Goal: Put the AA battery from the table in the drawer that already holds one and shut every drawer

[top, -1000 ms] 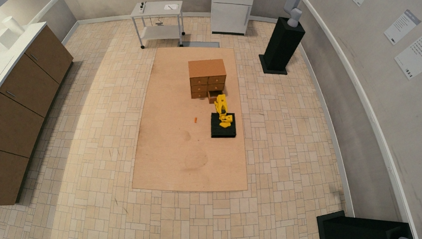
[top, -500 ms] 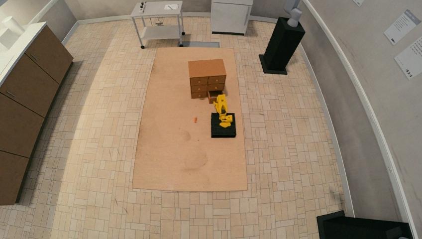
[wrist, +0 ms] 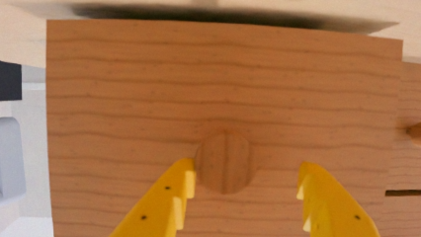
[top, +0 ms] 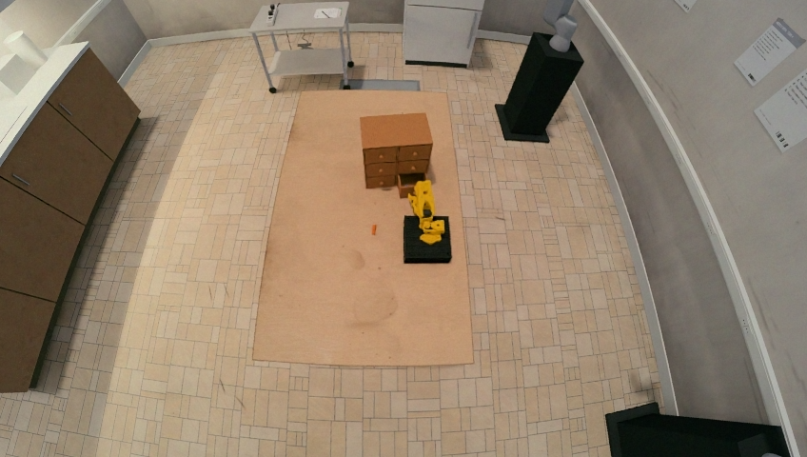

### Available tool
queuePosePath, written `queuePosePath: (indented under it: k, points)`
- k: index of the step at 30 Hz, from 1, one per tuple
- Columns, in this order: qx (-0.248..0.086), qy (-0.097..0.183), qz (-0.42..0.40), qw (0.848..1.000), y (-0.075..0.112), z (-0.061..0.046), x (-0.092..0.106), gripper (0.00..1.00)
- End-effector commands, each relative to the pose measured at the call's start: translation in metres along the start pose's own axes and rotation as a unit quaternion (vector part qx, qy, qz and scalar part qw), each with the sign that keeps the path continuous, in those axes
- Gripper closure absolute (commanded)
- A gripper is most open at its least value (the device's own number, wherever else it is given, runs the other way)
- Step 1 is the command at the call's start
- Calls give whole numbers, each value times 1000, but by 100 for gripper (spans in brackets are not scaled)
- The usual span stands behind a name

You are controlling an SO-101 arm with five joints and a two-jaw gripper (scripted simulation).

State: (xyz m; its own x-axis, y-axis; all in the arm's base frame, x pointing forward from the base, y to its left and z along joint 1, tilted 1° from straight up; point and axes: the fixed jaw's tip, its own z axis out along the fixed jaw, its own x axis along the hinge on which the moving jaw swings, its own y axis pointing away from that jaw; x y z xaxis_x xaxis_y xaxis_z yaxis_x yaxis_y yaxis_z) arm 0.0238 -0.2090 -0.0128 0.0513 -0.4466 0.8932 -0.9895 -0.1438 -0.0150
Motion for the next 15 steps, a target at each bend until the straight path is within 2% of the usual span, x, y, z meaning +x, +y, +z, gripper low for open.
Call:
queuePosePath:
  k: [1,15]
  points:
    - [6,4,6,1000,-3,-2,3,79]
    - [7,6,8,1000,-3,-1,5,79]
